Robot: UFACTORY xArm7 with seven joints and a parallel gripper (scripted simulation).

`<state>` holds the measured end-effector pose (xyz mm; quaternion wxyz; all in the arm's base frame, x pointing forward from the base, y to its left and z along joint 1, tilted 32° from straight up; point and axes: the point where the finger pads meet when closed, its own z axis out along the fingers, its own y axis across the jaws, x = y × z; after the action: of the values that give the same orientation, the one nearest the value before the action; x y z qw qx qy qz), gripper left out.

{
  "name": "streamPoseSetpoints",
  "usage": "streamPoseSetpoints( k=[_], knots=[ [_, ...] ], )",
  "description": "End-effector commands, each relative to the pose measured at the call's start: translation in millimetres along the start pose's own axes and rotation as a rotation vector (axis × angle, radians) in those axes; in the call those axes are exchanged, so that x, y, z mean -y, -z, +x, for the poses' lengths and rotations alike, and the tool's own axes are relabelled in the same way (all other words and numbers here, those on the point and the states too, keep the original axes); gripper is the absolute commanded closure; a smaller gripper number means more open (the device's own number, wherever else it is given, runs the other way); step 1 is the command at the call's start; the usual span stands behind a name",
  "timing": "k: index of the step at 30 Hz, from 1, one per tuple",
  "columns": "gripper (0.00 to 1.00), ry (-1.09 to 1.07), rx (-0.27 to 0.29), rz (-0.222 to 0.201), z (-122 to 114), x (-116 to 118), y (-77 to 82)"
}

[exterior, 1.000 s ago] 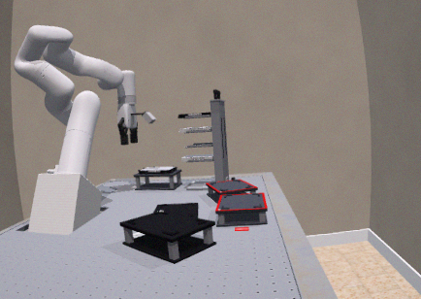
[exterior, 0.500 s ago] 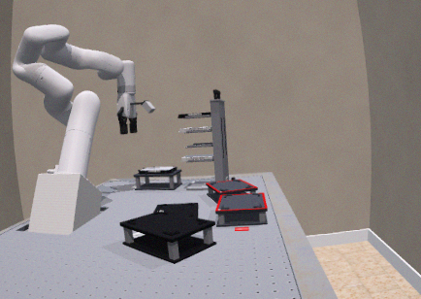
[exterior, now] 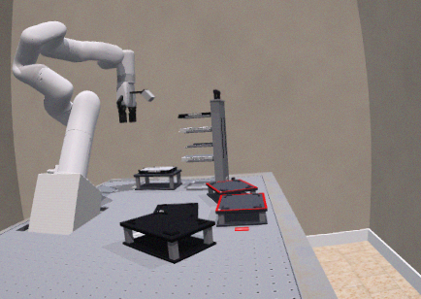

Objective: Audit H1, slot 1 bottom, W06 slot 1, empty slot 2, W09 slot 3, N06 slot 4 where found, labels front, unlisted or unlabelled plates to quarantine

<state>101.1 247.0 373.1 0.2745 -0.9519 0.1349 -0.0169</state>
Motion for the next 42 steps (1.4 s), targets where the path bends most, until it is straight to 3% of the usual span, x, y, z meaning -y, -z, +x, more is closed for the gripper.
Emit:
streamPoseSetpoints(
  k=[1,16,18,42],
  knots=[
    [0.00,0.001,0.000,0.003,0,1,8.0],
    [0.00,0.001,0.000,0.003,0,1,58.0],
    [0.00,0.001,0.000,0.003,0,1,58.0],
    [0.00,0.001,0.000,0.002,0,0,131.3]
  ],
)
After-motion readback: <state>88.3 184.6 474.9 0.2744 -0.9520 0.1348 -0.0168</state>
